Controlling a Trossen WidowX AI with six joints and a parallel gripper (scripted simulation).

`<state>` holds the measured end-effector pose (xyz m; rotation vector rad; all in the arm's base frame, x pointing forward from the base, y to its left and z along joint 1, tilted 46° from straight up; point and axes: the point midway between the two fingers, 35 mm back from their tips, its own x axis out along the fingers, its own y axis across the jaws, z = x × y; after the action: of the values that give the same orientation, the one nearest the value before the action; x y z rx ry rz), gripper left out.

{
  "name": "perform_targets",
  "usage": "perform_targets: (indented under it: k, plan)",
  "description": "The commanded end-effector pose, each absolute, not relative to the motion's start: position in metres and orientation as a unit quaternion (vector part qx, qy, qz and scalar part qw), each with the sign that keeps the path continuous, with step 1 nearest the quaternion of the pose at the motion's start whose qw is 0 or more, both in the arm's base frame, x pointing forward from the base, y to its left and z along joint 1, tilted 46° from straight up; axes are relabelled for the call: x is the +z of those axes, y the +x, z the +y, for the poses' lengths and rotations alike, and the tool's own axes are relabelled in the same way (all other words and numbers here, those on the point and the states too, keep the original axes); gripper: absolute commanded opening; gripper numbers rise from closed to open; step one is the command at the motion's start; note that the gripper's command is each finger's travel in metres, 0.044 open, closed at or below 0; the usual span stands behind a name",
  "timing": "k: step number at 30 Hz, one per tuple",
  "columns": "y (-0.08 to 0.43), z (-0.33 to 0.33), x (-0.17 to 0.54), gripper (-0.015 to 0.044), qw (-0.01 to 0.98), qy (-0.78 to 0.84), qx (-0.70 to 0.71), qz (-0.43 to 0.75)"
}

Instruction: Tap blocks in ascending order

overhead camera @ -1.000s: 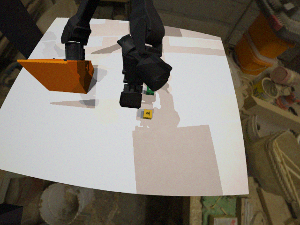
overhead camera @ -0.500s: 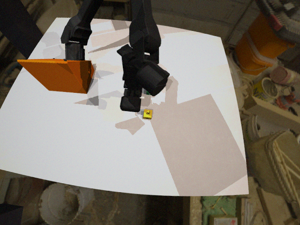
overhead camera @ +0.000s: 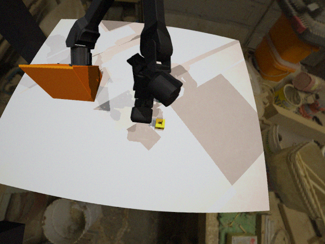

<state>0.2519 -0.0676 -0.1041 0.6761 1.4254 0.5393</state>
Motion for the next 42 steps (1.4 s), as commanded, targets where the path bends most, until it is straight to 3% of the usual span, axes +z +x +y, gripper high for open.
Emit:
perform_targets:
  k: [1,19,29,35,42]
  plan:
    - [0.251,-0.074,-0.098,0.0020,0.671,0.301,0.239,0.634]
    - [0.243,-0.143,-0.026,0.0020,0.669,0.303,0.238,0.636]
    - [0.337,-0.053,0.074,0.0020,0.669,0.305,0.241,0.634]
    - [0.338,-0.049,0.074,0.0020,0.669,0.305,0.241,0.634]
    - [0.344,0.007,0.020,0.0020,0.669,0.306,0.243,0.633]
